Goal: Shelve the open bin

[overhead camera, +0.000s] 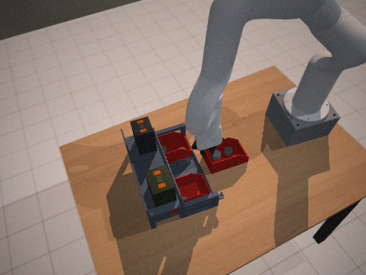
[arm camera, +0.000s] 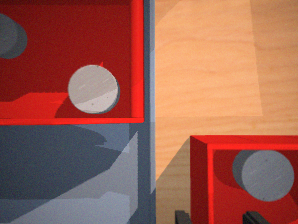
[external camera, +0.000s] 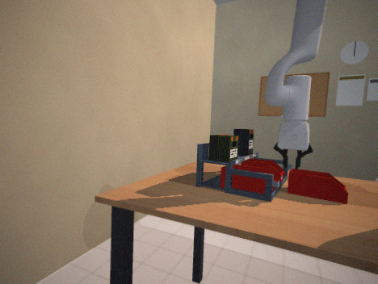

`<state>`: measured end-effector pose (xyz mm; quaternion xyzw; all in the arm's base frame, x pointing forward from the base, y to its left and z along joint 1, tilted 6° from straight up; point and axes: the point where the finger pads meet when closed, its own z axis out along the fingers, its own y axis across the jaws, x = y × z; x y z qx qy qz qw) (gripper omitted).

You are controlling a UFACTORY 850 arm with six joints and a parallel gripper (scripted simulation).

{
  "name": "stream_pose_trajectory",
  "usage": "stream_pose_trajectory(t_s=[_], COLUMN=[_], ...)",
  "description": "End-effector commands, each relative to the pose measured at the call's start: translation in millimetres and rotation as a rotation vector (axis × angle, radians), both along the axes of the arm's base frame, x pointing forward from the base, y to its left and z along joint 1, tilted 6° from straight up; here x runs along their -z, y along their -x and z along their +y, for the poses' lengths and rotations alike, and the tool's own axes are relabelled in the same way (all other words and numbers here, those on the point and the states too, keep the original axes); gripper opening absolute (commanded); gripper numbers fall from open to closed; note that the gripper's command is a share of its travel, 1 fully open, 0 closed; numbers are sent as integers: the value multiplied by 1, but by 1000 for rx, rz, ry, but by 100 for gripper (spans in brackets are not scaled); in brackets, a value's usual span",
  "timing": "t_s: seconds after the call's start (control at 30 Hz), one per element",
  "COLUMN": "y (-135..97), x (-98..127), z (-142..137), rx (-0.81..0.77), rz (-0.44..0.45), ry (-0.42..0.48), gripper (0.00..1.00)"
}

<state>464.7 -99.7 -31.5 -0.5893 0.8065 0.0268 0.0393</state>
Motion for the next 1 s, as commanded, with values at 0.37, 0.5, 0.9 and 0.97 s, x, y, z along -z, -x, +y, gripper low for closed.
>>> stream_pose_trajectory(t_s=[0.37, 0.5, 0.9, 0.97], y=[-1, -1, -2, -2], x=[9, 9, 19, 19], z=[1, 1, 1, 1], rx=[0, 0, 0, 0], rz=[-4, -4, -4, -4], ry=[0, 0, 0, 0], gripper=[34, 34, 34, 34])
